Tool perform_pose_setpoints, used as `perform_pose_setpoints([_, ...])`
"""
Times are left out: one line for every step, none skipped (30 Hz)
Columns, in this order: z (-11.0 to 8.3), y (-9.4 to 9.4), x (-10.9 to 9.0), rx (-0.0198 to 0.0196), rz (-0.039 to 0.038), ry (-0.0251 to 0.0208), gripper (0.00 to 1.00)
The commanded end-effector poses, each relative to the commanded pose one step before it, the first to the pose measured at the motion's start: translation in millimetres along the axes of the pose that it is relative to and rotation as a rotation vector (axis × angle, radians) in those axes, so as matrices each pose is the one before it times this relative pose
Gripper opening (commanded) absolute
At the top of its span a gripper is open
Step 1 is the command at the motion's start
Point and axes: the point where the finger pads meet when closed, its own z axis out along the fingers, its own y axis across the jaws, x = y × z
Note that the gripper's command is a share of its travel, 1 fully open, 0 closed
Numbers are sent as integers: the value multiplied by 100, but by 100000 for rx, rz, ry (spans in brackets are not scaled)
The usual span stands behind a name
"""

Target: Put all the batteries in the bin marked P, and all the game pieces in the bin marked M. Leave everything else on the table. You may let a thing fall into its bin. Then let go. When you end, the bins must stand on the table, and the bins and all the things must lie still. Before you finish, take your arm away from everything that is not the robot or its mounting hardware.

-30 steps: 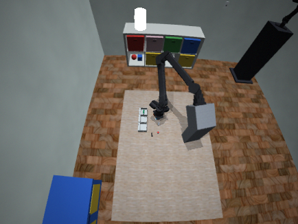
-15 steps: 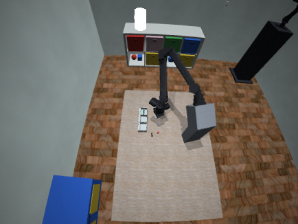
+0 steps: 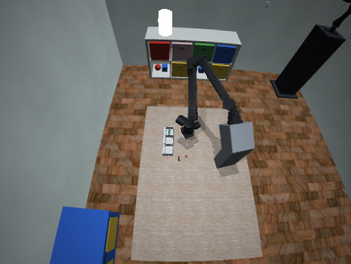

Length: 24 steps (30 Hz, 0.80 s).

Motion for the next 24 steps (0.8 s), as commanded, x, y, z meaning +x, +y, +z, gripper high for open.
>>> perform_pose_setpoints([-386, -1640, -1384, 3149, -2932, -1887, 20])
perform_pose_setpoints([0, 0, 0, 0, 0, 0, 20])
perform_pose_setpoints([0, 0, 0, 0, 0, 0, 20])
perform_pose_setpoints([24, 18, -7, -31, 48, -19, 20])
perform_pose_setpoints([25, -8, -21, 63, -54, -64, 20])
perform_pose_setpoints([25, -10, -22, 71, -62, -68, 20])
perform_pose_setpoints([24, -3, -8, 53, -59, -47, 20])
perform_pose_setpoints([27, 48, 53, -58, 17, 41, 20])
perform_pose_setpoints([14, 50, 74, -86, 1, 91, 20])
perform_pose_setpoints([8, 56, 83, -102, 5, 111, 20])
perform_pose_setpoints([15, 71, 70, -110, 56, 83, 20])
perform_pose_setpoints([28, 87, 48, -111, 120, 36, 20])
perform_pose_setpoints([30, 91, 44, -113, 132, 29, 20])
perform_pose_setpoints([32, 82, 45, -100, 113, 26, 20])
perform_pose_setpoints([-231, 643, 621, -1752, 1257, 1390, 20])
perform_pose_setpoints([6, 8, 7, 0, 0, 0, 20])
perform_pose_setpoints([6, 8, 7, 0, 0, 0, 20])
perform_pose_setpoints([6, 8, 7, 0, 0, 0, 20])
perform_pose_setpoints([0, 0, 0, 0, 0, 0, 20])
perform_pose_setpoints([0, 0, 0, 0, 0, 0, 20])
perform_pose_setpoints([7, 6, 6, 2, -2, -2, 20])
perform_pose_setpoints([6, 8, 7, 0, 0, 0, 20])
perform_pose_setpoints([6, 8, 7, 0, 0, 0, 20])
perform_pose_setpoints([6, 8, 7, 0, 0, 0, 20])
